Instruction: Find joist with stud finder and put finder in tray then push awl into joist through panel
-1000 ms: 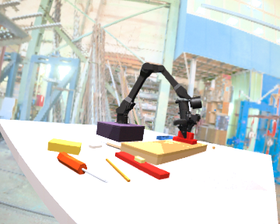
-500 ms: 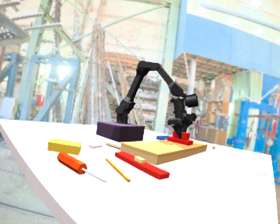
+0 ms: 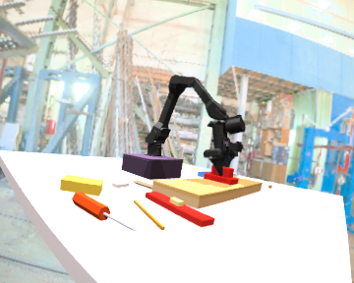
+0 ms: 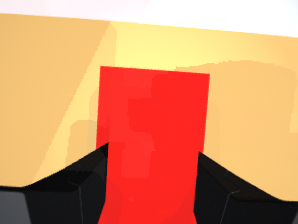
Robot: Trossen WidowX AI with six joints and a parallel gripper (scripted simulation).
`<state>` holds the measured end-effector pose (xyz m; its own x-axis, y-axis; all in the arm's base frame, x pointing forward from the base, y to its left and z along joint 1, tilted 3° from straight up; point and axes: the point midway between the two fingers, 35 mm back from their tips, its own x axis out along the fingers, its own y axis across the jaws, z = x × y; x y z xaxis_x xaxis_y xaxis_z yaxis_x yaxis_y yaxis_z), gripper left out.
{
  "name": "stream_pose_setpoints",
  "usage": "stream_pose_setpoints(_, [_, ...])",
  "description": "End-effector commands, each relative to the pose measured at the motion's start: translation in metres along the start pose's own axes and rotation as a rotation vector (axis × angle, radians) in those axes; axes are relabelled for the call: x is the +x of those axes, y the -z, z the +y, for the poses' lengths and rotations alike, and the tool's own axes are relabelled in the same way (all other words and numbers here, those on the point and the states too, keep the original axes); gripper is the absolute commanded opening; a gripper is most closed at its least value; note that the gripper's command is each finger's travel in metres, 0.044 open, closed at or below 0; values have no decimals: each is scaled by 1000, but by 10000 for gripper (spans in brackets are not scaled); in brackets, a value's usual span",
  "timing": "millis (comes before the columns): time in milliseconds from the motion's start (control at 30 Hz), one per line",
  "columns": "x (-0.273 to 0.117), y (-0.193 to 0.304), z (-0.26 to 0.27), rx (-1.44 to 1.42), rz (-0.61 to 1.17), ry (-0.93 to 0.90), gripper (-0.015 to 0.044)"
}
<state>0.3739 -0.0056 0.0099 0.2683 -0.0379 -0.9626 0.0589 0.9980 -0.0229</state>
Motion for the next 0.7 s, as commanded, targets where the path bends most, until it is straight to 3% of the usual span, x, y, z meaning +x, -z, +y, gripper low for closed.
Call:
stream_pose_setpoints(0, [-1, 1, -21, 6, -1, 15, 0])
stream_pose_setpoints(667, [-2, 1, -102, 4, -1, 22, 0])
